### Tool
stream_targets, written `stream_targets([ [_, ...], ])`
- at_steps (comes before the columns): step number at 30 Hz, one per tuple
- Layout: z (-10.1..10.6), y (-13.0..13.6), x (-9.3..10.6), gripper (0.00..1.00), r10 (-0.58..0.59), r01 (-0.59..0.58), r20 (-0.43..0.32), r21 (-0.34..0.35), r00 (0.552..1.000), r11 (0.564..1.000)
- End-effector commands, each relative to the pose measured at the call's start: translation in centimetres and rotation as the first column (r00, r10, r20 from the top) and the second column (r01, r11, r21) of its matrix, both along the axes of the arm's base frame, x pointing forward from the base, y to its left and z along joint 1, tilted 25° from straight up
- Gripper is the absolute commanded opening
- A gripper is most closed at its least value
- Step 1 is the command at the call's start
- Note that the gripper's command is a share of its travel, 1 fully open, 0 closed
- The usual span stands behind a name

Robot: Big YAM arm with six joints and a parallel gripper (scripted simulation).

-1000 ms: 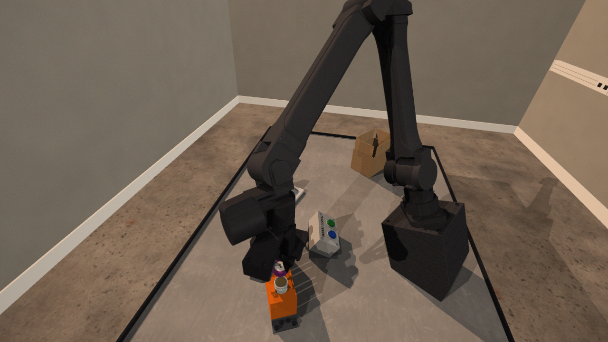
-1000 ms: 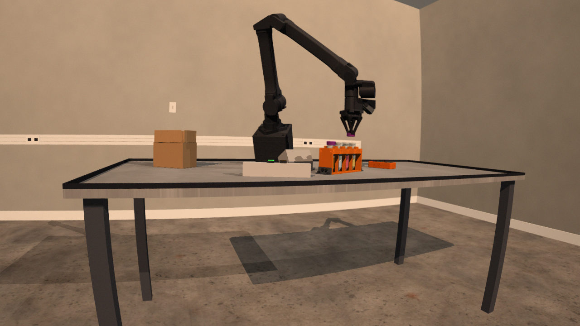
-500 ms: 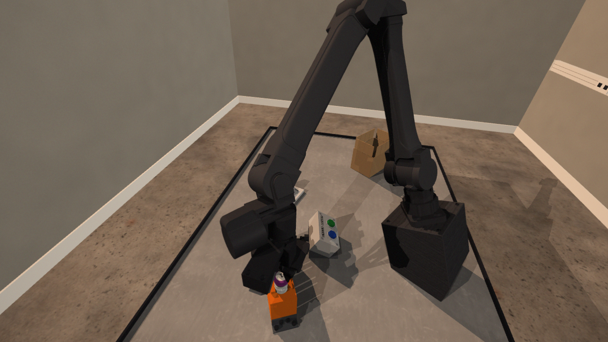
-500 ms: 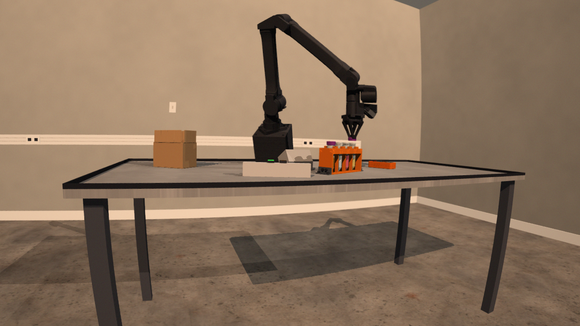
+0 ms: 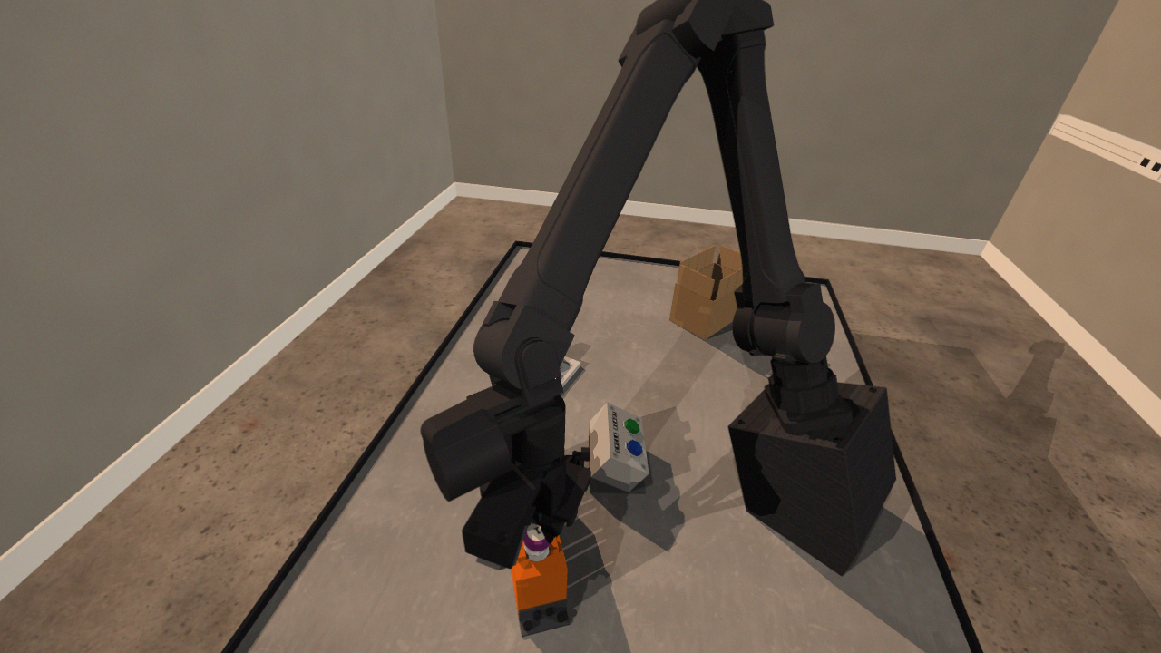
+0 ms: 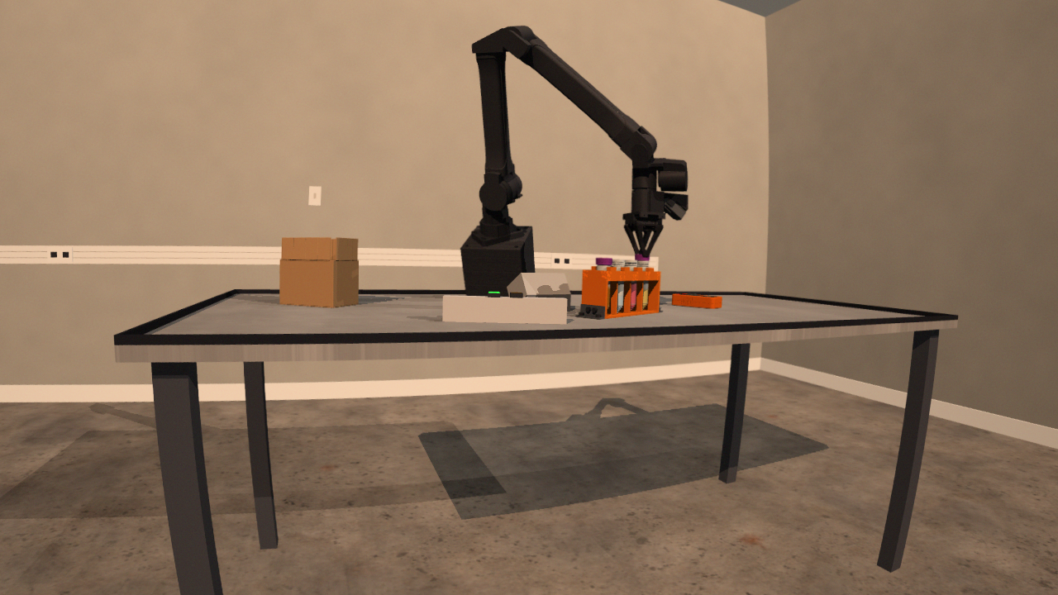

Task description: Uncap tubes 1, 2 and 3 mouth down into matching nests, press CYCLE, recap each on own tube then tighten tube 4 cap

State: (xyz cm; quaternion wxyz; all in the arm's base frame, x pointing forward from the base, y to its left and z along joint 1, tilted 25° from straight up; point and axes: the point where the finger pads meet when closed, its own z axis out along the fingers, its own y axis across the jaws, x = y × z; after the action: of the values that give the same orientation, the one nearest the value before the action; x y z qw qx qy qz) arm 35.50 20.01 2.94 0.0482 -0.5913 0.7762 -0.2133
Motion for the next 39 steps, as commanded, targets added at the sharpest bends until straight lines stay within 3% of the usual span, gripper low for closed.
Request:
stream_targets([
  [1, 1.1, 1.2, 1.6, 0.0, 0.009, -0.01, 0.025, 0.021, 1.0, 1.0],
  [6, 0.9, 0.8, 0.9, 0.0, 0.004, -0.004, 0.019, 0.017, 1.0, 1.0],
  [19, 0.3, 0.5, 1.6, 0.0, -0.001, 0.001, 0.017, 0.015, 1.0, 1.0],
  [39, -0.9, -0.2, 0.3, 0.0, 0.003, -0.003, -0.004, -0.002, 1.0, 1.0],
])
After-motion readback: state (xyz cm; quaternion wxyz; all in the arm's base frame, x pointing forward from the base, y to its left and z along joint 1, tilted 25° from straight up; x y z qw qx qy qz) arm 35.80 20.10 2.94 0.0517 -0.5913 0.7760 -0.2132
